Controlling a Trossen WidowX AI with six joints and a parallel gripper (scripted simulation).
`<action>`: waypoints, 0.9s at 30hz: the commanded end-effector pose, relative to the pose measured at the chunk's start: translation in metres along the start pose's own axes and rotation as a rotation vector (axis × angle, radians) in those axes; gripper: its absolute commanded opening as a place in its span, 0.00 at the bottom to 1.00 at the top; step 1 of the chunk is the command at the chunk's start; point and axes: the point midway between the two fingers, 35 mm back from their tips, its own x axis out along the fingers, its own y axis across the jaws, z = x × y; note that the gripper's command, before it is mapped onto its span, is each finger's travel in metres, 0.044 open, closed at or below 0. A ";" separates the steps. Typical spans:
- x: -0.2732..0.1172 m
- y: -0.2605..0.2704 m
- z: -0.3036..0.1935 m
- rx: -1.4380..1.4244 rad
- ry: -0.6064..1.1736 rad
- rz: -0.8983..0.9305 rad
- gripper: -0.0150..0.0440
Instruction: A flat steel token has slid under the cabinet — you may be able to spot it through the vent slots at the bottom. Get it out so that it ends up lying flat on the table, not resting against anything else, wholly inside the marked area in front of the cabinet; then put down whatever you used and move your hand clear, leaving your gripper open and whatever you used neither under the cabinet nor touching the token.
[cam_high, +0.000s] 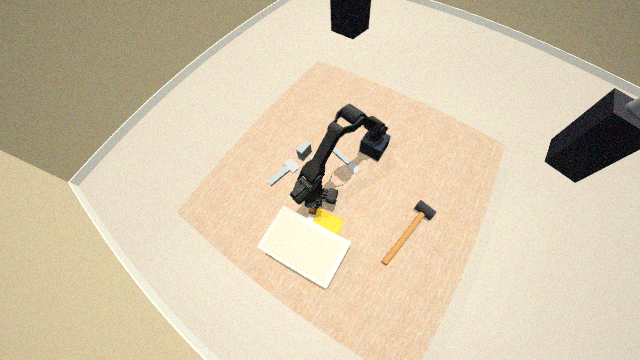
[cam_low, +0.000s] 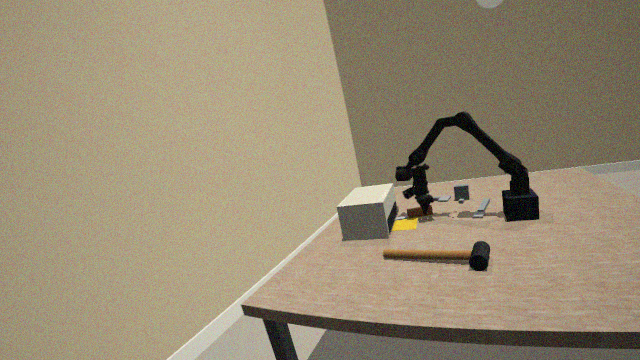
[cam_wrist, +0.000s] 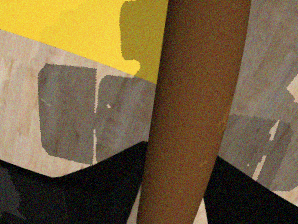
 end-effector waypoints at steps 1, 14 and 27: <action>0.001 0.009 0.000 -0.007 0.001 0.009 0.25; 0.001 0.022 0.000 -0.007 0.001 0.010 0.25; 0.001 0.035 0.000 -0.007 0.001 0.011 0.25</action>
